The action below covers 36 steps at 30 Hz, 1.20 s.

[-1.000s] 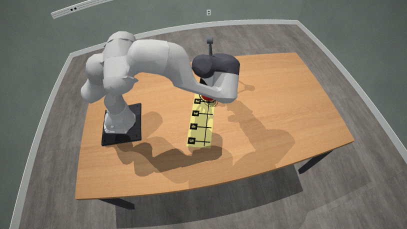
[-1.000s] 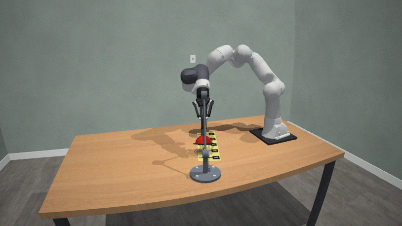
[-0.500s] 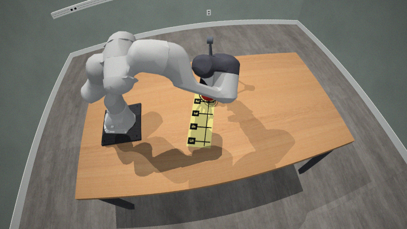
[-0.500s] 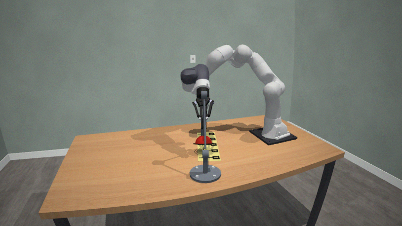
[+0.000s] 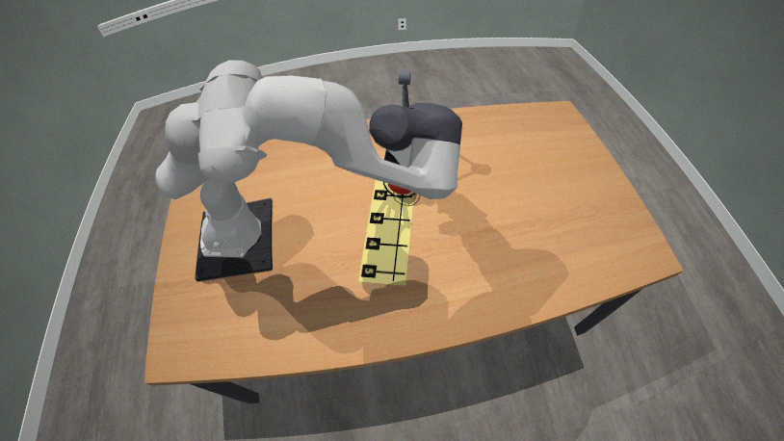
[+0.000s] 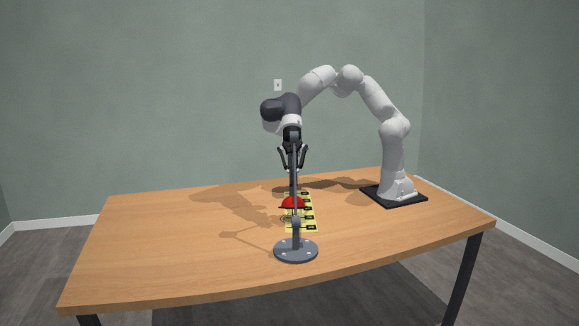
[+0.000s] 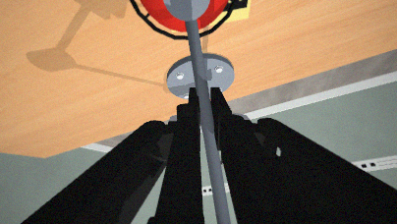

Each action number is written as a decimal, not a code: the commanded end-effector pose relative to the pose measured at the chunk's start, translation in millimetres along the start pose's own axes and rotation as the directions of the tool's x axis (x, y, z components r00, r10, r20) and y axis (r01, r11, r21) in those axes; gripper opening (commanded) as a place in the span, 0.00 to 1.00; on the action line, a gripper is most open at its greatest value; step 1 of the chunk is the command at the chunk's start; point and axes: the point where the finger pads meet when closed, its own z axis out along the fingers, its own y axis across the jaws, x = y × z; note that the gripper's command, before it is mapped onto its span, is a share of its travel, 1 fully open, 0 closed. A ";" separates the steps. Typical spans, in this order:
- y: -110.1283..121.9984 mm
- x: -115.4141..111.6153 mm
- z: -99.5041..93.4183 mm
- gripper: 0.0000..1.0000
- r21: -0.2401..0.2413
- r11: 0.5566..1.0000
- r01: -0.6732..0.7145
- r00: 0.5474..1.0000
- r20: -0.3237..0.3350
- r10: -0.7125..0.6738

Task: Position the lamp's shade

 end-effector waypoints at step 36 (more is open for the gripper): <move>-0.6 3.4 -7.4 1.00 -0.001 1.000 0.028 0.999 0.018 -0.028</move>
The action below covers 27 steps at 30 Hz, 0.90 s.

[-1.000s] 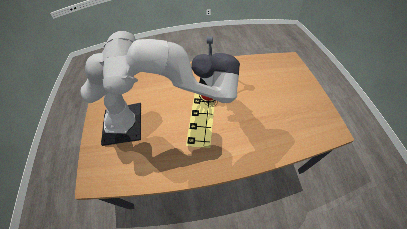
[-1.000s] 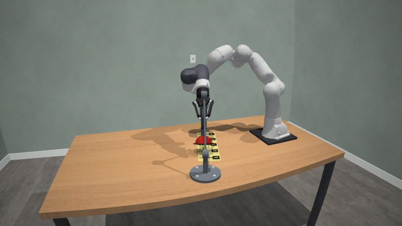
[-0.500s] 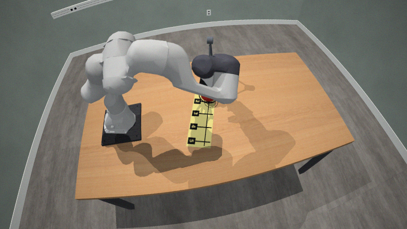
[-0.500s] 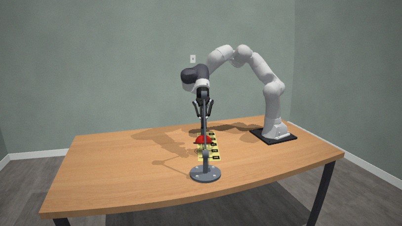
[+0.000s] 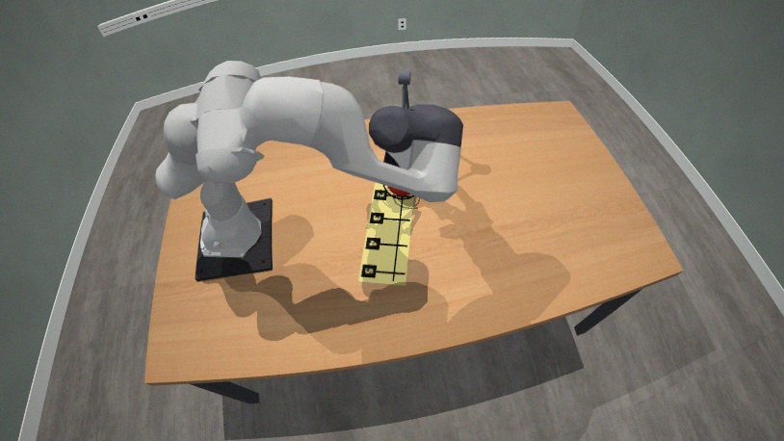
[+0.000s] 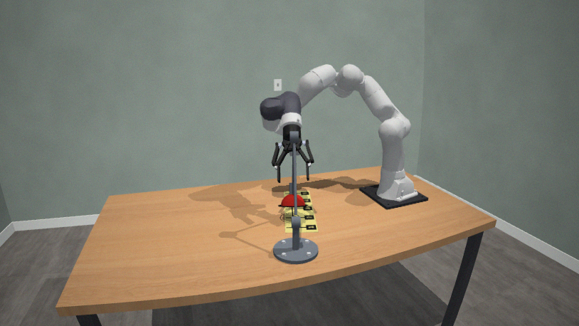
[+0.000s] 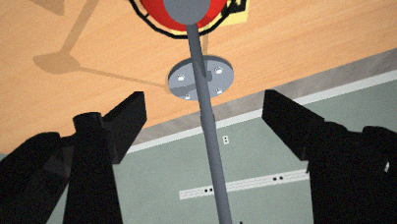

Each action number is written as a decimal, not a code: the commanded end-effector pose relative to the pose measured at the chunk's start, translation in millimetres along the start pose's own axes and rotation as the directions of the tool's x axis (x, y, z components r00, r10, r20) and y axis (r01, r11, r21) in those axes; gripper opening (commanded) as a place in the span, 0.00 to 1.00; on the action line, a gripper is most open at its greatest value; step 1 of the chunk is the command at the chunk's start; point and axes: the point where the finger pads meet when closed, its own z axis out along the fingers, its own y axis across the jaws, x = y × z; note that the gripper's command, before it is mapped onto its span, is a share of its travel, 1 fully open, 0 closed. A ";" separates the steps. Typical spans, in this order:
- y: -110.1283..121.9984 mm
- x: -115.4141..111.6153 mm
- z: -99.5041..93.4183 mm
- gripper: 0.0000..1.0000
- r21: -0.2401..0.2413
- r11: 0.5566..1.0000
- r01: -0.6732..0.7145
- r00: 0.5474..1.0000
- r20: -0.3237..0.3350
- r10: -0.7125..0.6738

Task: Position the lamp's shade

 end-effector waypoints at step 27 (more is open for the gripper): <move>0.9 -1.2 2.2 1.00 -0.001 1.000 0.003 1.000 -0.001 -0.003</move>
